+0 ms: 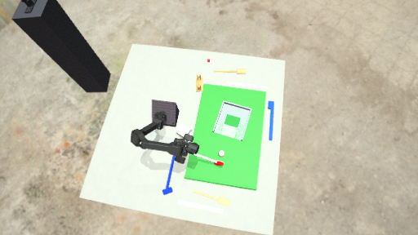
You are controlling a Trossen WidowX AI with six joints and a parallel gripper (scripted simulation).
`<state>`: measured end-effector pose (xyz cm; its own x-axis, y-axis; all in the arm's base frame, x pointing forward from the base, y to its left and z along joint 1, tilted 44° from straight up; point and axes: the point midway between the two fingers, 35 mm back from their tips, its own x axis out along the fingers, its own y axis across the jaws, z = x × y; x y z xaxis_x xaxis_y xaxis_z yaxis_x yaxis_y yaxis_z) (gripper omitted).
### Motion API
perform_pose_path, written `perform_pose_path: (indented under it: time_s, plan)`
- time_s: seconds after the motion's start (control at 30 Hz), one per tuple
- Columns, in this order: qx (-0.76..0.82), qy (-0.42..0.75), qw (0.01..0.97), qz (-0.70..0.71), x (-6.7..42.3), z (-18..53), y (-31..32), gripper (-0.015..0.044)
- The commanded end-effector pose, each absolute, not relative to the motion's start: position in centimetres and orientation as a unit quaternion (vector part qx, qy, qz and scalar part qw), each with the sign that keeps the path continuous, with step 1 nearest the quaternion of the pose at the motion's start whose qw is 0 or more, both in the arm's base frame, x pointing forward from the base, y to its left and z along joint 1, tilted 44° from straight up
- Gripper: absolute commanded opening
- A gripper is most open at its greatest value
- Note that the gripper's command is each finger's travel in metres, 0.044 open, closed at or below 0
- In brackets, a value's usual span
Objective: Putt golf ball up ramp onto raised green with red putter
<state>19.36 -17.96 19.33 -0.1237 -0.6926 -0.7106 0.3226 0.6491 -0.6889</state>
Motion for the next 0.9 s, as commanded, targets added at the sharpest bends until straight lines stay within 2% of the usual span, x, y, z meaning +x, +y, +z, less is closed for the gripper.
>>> perform_pose_path:
  time_s: [0.0, 0.33, 0.87]
  plan:
    - [-0.143, 0.640, 0.647, -0.389, 20.3, 18.1, -17.0, 0.0000]
    - [-0.143, 0.636, 0.649, -0.392, 23.6, 10.2, -9.2, 0.0000]
    - [-0.143, 0.637, 0.649, -0.392, 24.3, 13.9, -5.4, 0.0000]
